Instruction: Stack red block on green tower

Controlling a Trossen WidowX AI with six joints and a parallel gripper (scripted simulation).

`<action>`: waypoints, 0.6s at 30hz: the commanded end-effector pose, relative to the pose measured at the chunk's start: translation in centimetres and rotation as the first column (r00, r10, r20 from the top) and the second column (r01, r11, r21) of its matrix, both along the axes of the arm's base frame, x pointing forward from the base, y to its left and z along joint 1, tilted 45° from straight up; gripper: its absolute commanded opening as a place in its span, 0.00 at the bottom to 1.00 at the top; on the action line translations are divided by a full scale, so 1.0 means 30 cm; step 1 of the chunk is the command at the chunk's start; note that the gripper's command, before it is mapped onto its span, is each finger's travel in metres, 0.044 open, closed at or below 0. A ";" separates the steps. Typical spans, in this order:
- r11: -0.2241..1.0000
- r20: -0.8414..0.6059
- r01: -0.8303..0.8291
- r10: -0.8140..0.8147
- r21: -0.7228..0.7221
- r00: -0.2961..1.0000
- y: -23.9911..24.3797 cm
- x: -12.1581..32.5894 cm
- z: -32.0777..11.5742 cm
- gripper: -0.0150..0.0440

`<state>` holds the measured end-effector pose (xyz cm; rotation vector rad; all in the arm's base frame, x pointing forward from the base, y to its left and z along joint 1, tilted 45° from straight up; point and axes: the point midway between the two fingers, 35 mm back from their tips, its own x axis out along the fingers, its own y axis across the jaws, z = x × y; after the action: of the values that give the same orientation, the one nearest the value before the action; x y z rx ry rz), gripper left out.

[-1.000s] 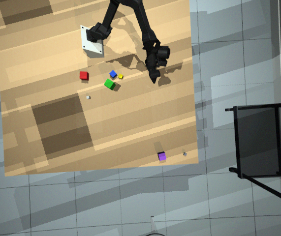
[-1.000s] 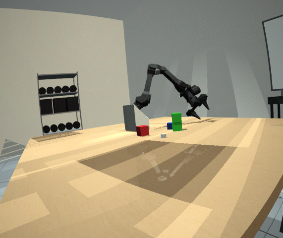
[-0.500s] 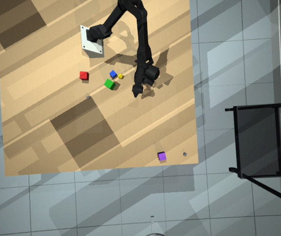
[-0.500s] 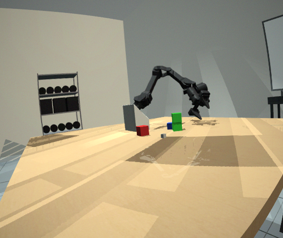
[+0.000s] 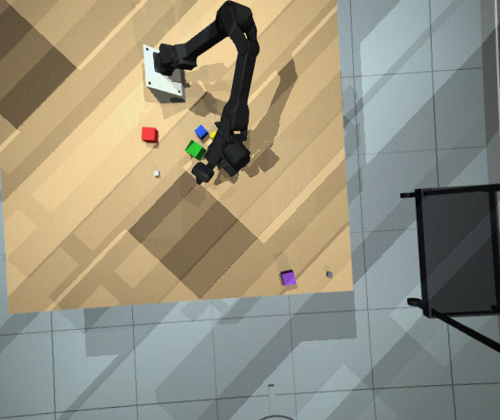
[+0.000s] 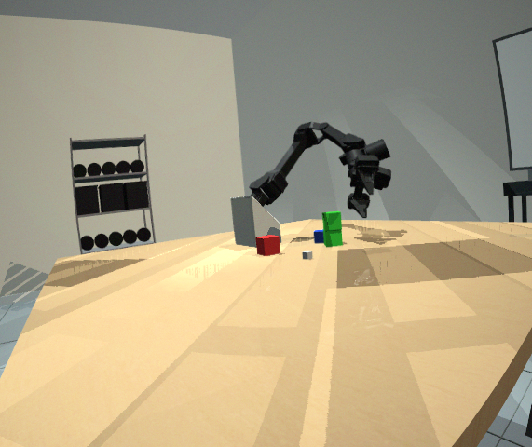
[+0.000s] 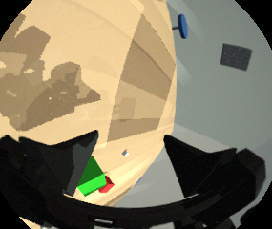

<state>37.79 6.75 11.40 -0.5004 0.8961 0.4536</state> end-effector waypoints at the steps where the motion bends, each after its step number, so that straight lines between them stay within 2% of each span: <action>1: 0.998 -0.057 0.064 -0.063 0.025 0.996 -0.079 0.008 -0.040 1.00; 8: 0.982 -0.204 0.180 -0.165 0.058 0.965 -0.244 -0.027 -0.147 1.00; 18: 0.939 -0.484 0.317 -0.218 0.133 0.848 -0.428 -0.200 -0.323 1.00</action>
<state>33.18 -5.26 2.85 -0.1249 1.2944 0.3915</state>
